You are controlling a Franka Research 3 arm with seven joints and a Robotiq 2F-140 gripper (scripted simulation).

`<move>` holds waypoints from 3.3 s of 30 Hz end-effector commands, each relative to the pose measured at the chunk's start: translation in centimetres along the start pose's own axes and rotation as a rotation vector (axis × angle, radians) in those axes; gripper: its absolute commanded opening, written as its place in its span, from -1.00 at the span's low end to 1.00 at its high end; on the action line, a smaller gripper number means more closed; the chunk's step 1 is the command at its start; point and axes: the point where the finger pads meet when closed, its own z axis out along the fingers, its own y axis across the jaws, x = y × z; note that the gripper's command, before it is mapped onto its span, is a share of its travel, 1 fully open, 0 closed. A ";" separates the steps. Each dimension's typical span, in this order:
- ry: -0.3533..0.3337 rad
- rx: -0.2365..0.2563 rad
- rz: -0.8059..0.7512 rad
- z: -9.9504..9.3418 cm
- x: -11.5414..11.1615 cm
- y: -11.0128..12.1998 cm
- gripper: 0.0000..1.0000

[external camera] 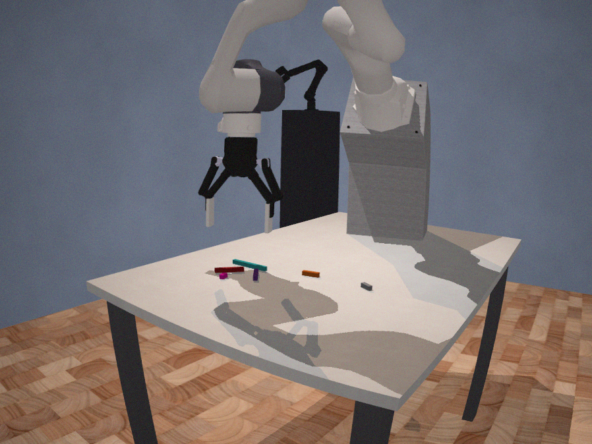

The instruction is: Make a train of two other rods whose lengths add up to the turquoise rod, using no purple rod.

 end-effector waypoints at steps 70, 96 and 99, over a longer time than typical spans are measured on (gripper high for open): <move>0.022 -0.006 1.275 1.6 1.5 0.5 1.00; 0.024 -0.001 1.696 2.1 2.1 0.7 1.00; 0.024 0.000 1.745 2.2 2.1 0.7 1.00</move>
